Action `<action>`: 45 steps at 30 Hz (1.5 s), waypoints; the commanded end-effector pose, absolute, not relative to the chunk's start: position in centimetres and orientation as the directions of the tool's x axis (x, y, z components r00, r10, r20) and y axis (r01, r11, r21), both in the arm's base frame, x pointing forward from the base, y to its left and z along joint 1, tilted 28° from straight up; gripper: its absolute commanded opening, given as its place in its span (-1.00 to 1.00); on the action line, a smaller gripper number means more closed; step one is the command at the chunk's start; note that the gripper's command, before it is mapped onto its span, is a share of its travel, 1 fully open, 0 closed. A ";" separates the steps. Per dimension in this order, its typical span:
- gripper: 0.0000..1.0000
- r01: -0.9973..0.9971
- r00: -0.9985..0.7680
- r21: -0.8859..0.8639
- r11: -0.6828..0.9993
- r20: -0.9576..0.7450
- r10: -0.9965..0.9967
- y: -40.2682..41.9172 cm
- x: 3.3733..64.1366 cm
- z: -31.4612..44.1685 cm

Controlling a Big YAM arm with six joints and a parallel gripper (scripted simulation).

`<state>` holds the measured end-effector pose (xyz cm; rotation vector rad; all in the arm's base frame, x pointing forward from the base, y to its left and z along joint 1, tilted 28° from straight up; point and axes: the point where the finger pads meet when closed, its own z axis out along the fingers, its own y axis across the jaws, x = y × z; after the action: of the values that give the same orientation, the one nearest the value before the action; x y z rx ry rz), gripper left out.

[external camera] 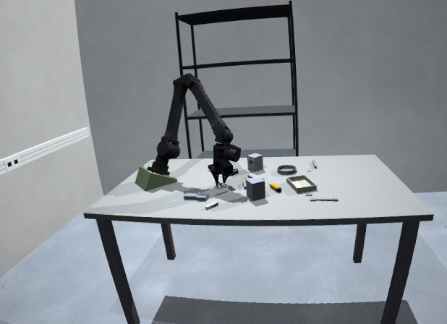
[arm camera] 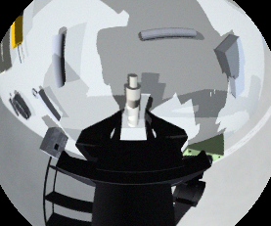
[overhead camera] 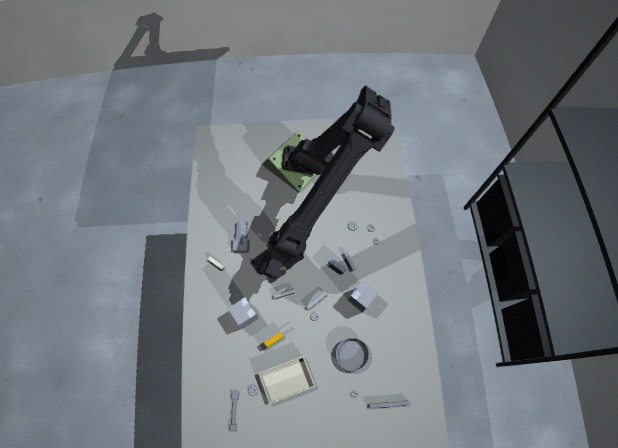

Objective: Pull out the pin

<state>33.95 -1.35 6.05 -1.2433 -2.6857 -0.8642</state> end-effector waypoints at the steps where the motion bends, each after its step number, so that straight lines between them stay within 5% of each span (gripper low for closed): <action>1: -0.28 0.731 -0.670 0.440 0.522 0.312 0.674 -1.1 32.8 5.3; 45: -0.28 0.712 -0.672 0.485 0.508 0.260 0.694 -3.0 33.1 9.7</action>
<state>32.15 -2.33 8.52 -1.2669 -2.6716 -0.8786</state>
